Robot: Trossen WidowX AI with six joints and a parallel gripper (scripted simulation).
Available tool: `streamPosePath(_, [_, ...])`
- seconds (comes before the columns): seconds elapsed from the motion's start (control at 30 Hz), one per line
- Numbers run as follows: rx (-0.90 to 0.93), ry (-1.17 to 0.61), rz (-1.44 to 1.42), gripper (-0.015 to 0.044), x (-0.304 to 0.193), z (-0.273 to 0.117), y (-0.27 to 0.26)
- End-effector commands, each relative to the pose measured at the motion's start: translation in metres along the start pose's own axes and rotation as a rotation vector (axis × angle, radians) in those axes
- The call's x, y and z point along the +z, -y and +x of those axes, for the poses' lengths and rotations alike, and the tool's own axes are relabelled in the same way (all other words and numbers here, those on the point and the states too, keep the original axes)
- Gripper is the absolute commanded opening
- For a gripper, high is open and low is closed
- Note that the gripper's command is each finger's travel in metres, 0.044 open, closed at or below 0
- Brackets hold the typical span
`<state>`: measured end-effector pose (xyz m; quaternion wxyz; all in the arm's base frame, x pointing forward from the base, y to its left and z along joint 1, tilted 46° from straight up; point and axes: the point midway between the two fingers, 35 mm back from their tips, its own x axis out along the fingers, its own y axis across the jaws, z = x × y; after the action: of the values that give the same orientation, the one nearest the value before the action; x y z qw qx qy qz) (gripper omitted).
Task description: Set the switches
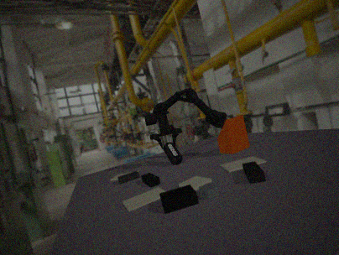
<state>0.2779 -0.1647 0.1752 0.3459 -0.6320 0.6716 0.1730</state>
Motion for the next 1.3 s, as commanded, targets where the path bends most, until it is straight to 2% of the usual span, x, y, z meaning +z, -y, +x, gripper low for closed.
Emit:
streamPosePath(0.0, [0.007,0.016,-0.015,0.0338,0.003,0.005,-0.003])
streamPosePath(1.27, [0.006,0.014,-0.015,0.0338,-0.012,0.031,-0.003])
